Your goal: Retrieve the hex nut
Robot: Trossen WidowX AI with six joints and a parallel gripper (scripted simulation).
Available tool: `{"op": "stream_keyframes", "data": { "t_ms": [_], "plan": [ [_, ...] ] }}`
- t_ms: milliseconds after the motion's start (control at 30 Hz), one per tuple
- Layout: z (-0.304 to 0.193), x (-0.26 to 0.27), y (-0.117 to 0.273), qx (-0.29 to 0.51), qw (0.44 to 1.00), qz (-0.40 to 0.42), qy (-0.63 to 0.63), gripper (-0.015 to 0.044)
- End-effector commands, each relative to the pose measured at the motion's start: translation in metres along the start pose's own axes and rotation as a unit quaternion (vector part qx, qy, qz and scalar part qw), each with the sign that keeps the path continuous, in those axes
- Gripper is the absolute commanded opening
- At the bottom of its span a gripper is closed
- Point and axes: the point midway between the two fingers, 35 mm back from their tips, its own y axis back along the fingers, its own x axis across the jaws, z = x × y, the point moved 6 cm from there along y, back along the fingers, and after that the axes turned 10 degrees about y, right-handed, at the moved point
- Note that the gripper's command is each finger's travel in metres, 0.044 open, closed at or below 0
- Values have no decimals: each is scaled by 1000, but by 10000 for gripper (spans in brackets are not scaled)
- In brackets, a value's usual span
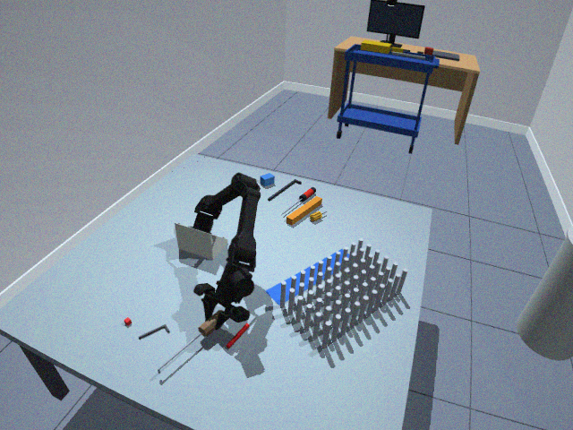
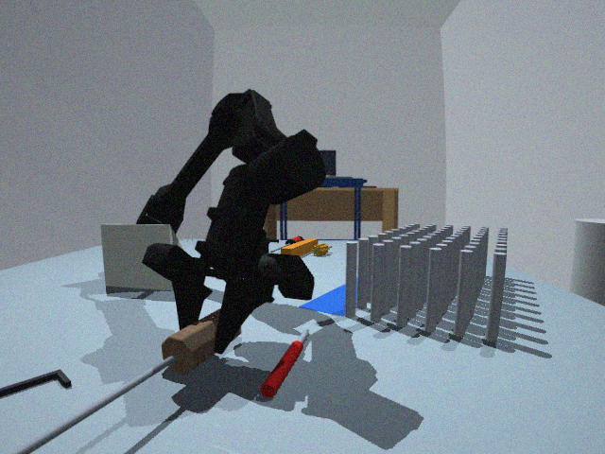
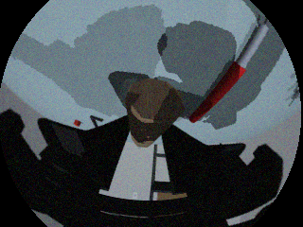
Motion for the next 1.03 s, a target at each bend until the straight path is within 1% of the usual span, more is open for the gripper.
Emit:
{"op": "stream_keyframes", "data": {
  "t_ms": [0, 433, 1000],
  "plan": [
    [2, 0, -2, 1, 1000, -3, -3, 0],
    [10, 1, -11, 0, 1000, -3, -3, 0],
    [9, 1, -10, 0, 1000, 0, 0, 440]
  ]
}}
